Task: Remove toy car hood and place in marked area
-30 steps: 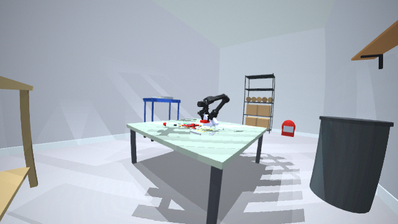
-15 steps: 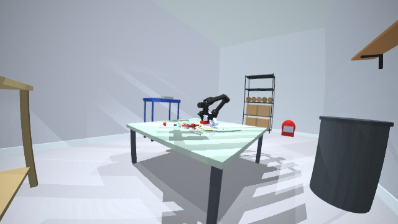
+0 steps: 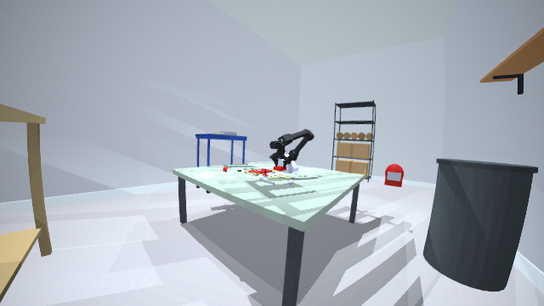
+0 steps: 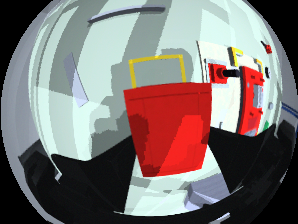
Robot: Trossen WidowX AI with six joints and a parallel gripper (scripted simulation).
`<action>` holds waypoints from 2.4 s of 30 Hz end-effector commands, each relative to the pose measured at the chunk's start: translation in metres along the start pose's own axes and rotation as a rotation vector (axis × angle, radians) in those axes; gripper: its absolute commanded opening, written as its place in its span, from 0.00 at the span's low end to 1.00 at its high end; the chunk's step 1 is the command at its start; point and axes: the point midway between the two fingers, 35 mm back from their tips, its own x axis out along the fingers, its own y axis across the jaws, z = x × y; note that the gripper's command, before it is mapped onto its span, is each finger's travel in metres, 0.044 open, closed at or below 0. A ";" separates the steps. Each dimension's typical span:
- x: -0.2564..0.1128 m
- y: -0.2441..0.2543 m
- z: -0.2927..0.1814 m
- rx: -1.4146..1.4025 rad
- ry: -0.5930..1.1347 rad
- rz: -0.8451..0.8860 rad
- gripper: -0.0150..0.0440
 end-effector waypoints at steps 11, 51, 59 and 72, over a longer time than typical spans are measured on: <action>0.010 0.000 0.000 0.005 0.000 0.004 0.25; 0.037 0.001 -0.002 0.005 0.000 0.008 0.25; 0.041 0.002 -0.003 0.005 0.000 0.009 0.25; 0.046 0.002 -0.003 0.005 0.000 0.009 0.25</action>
